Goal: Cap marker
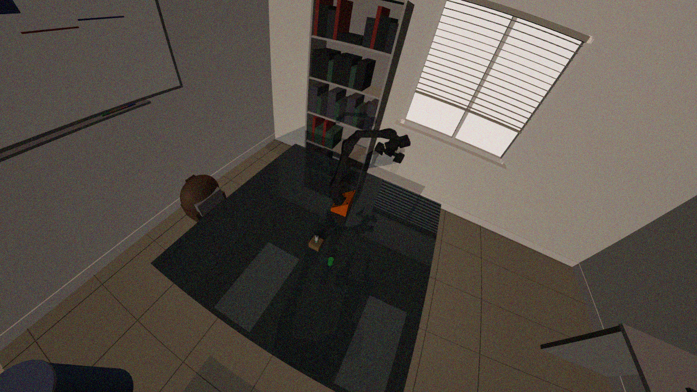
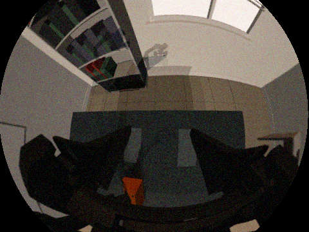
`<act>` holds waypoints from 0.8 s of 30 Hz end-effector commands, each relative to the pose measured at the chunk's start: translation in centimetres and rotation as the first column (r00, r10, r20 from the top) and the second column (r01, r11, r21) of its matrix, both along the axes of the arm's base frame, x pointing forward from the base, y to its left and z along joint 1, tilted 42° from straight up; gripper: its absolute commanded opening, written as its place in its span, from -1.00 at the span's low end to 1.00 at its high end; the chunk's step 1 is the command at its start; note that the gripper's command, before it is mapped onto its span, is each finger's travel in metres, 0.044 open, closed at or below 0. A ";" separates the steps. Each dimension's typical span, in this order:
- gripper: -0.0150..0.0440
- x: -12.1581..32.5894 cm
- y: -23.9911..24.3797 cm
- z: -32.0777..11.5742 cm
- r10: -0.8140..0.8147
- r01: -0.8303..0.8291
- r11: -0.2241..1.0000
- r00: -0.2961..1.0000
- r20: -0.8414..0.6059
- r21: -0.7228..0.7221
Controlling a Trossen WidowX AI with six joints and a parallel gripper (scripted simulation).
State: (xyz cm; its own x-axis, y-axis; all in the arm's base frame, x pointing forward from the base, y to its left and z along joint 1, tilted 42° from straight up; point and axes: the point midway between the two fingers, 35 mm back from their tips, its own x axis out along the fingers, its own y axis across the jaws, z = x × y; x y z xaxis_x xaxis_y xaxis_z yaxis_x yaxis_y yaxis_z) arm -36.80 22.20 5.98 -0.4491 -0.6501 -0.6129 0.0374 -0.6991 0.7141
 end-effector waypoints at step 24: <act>0.34 32.4 17.0 -5.6 -0.645 0.894 0.239 -0.146 0.750 0.380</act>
